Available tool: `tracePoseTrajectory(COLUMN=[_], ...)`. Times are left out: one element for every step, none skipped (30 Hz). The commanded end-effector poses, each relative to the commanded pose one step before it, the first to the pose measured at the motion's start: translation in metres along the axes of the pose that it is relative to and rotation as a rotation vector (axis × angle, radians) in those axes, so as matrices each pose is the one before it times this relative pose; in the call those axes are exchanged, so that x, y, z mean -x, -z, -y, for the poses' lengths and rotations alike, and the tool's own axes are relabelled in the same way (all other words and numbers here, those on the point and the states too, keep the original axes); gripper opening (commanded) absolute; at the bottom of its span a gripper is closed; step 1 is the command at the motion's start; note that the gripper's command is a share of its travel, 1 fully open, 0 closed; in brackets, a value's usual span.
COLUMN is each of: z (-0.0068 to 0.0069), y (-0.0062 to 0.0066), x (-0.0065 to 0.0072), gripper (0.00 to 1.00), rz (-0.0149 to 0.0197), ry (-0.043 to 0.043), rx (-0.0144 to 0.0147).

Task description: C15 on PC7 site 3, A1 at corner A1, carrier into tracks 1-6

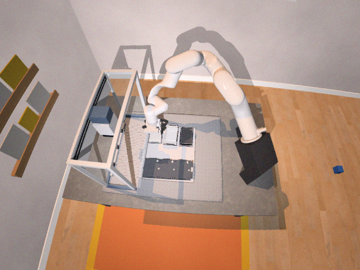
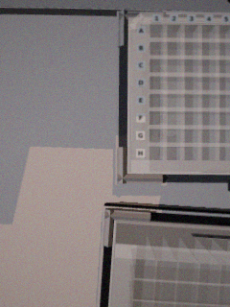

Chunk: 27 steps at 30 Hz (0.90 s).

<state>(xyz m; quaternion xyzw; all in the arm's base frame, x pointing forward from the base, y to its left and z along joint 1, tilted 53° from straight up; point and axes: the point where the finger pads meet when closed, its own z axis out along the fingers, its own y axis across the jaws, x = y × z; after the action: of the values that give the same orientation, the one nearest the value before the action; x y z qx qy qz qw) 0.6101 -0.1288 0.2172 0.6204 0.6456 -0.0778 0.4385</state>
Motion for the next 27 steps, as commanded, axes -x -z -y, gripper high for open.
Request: tracePoseTrajectory(z=[-0.00158, -0.00003, 0.00000, 0.00000, 0.00000, 0.00000, 0.00000, 0.00000, 0.00000, 0.00000, 0.00000, 0.00000, 0.00000, 0.00000, 0.00000, 0.00000, 0.00002, -0.00001, 0.00000, 0.00000, 0.00000, 0.00000, 0.00000, 0.00000, 0.00000, 0.00000, 0.00000], y=[-0.00117, -0.00075, -0.00067, -0.00067, -0.00067, -0.00067, -0.00067, -0.00067, -0.00067, -0.00067, -0.00067, -0.00067, -0.00067, -0.00067, 0.00000, 0.00000, 0.00006, -0.00002, -0.00001, -0.00001, -0.00001, 0.00000, 0.00000, 0.00000, 0.00000, 0.00000, 0.00000], x=[0.00025, -0.00002, 0.00000, 0.00000, 0.00000, 0.00000, 0.00000, 0.00000, 0.00000, 0.00000, 0.00000, 0.00000, 0.00000, 0.00000, 0.00000, 0.00000, 0.00001, 0.00000, 0.00000, 0.00000, 0.00000, 0.00000, 0.00000, 0.00000, 0.00000, 0.00000, 0.00000], gripper=[1.00, 1.00, 1.00, 1.00, 1.00, 1.00, 1.00, 1.00, 1.00, 1.00, 1.00, 1.00, 1.00, 1.00, 1.00, 1.00, 1.00, 1.00, 1.00, 1.00, 1.00, 1.00, 1.00, 1.00, 1.00, 1.00, 1.00], rz=[-0.00029, 0.00002, 0.00000, 0.00000, 0.00000, 0.00000, 0.00000, 0.00000, 0.00000, 0.00000, 0.00000, 0.00000, 0.00000, 0.00000, 0.00000, 0.00000, -0.00001, 0.00000, 0.00000, 0.00000, 0.00000, 0.00000, 0.00000, 0.00000, 0.00000, 0.00000, 0.00000], ry=[-0.00088, 0.00000, 0.00000, 0.00000, 0.00000, 0.00000, 0.00000, 0.00000, 0.00000, 0.00000, 0.00000, 0.00000, 0.00000, 0.00000, 0.00000, 0.00000, 0.00000, 0.00000, 0.00000, 0.00000, 0.00000, 0.00000, 0.00000, 0.00000, 0.00000, 0.00000, 0.00000], rx=[0.00353, 0.00002, 0.00000, 0.00000, 0.00000, 0.00000, 0.00000, 0.00000, 0.00000, 0.00000, 0.00000, 0.00000, 0.00000, 0.00000, 0.00000, 0.00000, -0.00001, 0.00000, 0.00000, 0.00000, 0.00000, 0.00000, 0.00000, 0.00000, 0.00000, 0.00000, 0.00000])
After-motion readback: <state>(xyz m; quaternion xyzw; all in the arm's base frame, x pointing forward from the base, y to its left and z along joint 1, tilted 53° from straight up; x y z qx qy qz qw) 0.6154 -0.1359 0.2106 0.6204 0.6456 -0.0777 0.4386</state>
